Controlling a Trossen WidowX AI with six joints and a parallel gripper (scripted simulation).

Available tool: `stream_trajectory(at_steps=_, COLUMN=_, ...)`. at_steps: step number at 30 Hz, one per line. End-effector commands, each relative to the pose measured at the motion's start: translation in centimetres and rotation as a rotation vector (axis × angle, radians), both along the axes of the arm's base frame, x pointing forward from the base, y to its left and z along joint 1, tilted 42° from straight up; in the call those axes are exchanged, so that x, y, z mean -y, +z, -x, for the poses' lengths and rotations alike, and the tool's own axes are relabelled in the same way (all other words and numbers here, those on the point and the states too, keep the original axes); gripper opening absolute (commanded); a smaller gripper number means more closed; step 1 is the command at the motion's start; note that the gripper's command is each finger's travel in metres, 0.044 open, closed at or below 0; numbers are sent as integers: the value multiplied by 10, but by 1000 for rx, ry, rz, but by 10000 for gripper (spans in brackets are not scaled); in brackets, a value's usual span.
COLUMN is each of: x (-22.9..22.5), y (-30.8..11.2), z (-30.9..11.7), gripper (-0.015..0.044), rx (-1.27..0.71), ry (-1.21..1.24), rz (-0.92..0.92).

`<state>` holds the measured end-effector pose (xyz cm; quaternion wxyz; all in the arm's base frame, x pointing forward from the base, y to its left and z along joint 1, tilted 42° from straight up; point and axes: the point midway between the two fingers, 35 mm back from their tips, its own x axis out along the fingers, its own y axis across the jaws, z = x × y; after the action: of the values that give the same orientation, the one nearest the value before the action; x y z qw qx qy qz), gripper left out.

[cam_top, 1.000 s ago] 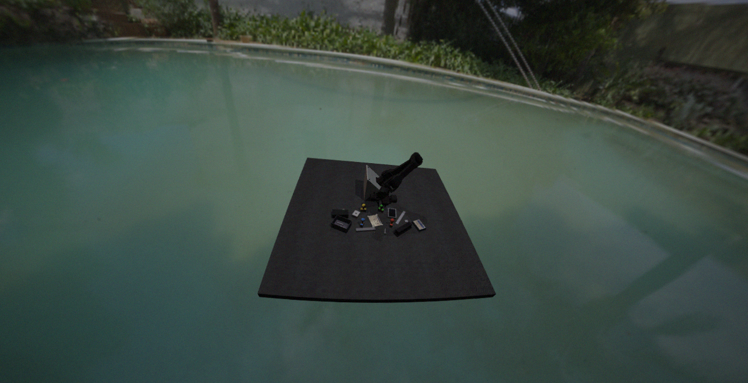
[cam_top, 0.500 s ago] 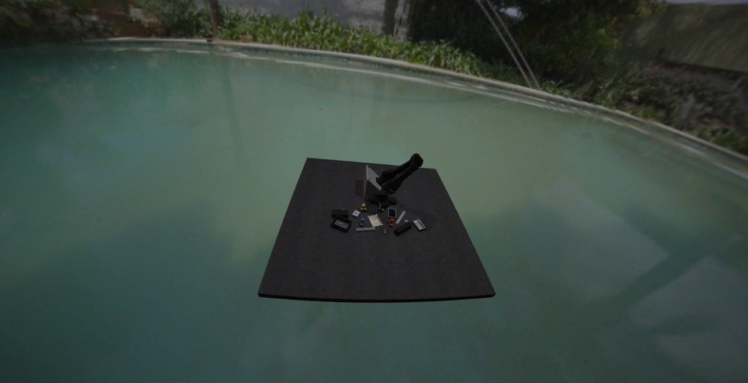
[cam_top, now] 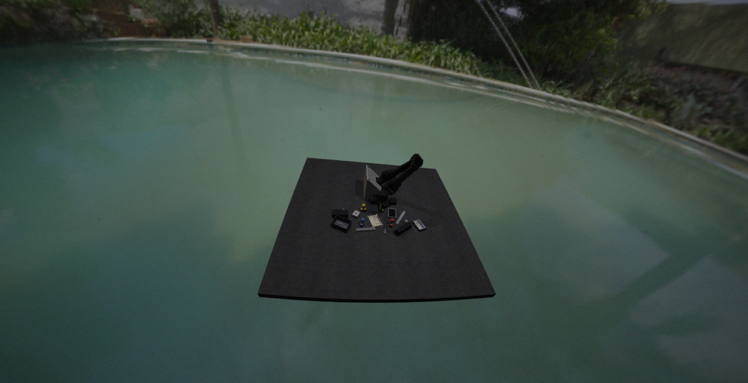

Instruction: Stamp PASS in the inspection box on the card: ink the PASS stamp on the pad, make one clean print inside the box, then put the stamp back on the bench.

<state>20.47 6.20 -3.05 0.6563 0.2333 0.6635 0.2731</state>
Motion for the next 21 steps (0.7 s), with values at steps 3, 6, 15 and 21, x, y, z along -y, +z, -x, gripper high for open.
stream_trajectory(at_steps=3, x=0, y=0, z=0, gripper=118, rx=1, ry=3, rz=3)
stream_trajectory(at_steps=6, x=0, y=0, z=0, gripper=98, rx=1, ry=3, rz=3)
stream_trajectory(at_steps=15, x=1, y=1, z=0, gripper=0, rx=1, ry=3, rz=3)
stream_trajectory(at_steps=21, x=3, y=3, z=-1, gripper=0, rx=1, ry=2, rz=4)
